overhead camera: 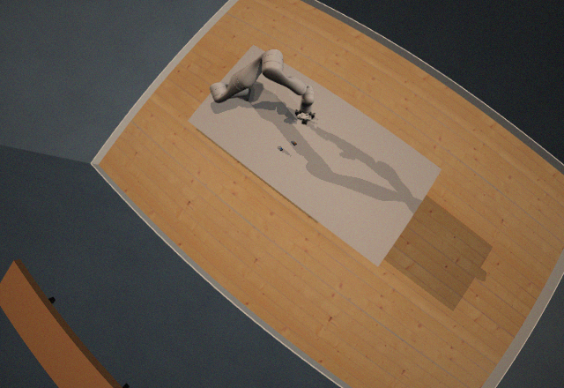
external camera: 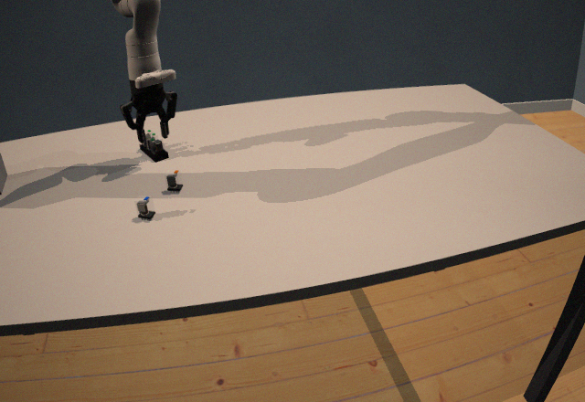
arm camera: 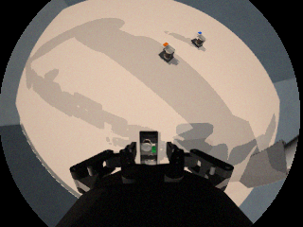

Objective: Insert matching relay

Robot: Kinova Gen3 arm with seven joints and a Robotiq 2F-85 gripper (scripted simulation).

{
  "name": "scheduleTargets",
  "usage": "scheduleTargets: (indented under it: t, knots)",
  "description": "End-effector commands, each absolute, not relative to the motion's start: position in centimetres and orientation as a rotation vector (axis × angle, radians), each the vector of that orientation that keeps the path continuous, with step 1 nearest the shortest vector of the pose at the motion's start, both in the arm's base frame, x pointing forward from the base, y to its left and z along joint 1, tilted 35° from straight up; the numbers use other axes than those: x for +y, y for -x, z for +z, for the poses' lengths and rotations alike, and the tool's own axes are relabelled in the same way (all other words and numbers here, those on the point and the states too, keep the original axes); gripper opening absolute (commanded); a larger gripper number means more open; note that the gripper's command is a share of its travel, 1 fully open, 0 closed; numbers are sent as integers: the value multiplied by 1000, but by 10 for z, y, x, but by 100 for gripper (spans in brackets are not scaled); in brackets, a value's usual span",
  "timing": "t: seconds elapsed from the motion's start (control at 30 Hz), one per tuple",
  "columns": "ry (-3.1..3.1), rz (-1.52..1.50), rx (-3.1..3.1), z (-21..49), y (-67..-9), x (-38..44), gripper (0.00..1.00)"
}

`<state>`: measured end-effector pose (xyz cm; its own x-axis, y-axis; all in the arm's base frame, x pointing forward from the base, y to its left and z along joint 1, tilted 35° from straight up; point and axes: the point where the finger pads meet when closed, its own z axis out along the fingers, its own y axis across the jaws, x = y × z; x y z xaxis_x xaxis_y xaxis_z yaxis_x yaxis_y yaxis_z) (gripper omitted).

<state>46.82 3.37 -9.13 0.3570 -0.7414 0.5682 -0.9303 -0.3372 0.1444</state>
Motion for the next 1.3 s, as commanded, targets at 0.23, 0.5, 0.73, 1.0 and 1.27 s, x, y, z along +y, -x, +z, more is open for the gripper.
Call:
scheduleTargets:
  t: [0.23, 0.5, 0.73, 1.0, 1.27]
  knots:
    - [-2193, 575, -1456, -68, -469, 54, 53]
    - [-2193, 575, -1456, -53, -467, 65, 53]
    - [-2193, 575, -1456, -49, -467, 67, 53]
    - [-2193, 575, -1456, -48, -467, 68, 53]
    - [-2193, 575, -1456, -48, -467, 68, 53]
